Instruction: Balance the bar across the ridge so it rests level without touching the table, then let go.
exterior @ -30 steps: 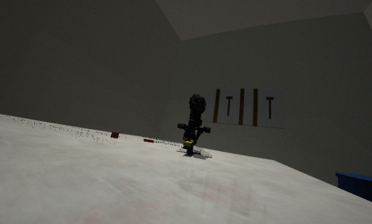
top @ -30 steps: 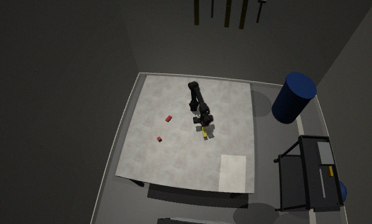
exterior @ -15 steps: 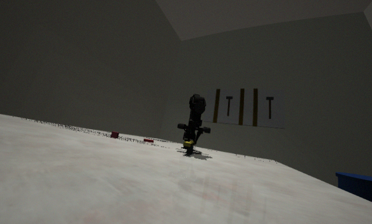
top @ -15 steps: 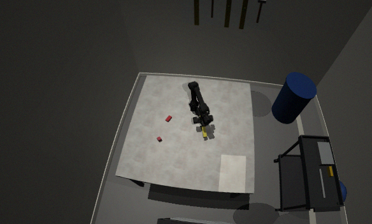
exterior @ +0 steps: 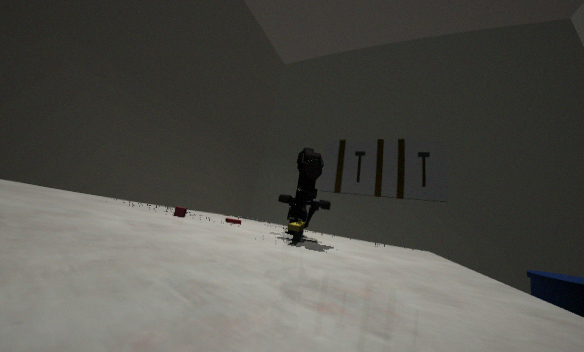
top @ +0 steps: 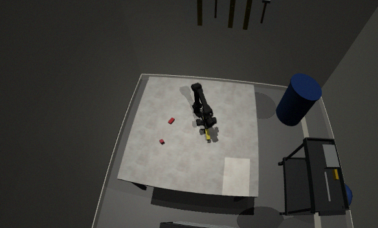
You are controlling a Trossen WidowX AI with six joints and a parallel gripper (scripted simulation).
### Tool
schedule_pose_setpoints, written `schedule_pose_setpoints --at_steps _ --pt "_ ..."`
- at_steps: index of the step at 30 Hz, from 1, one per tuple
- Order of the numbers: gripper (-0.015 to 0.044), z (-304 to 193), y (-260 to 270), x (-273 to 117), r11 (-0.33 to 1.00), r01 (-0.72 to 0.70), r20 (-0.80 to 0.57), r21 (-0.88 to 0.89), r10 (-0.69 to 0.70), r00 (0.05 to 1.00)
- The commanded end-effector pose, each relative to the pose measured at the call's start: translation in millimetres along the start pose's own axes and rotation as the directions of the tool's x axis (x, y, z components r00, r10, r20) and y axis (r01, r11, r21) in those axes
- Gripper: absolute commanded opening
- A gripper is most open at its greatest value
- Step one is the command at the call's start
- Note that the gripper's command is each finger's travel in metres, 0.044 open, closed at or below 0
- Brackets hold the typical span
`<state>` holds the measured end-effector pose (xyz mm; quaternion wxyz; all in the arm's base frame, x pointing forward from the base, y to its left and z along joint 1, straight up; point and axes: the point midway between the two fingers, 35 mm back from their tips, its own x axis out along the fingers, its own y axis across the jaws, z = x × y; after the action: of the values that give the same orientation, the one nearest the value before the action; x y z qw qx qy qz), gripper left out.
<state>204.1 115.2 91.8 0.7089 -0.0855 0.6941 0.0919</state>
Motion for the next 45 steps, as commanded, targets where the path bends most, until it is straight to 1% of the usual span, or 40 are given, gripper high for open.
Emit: schedule_pose_setpoints --at_steps 1,45 --pt "0.0 0.5 0.0 0.3 1.0 0.0 0.002 -0.002 0.0 1.0" --pt "0.0 0.5 0.0 4.0 1.0 0.0 0.002 -0.002 0.0 1.0"
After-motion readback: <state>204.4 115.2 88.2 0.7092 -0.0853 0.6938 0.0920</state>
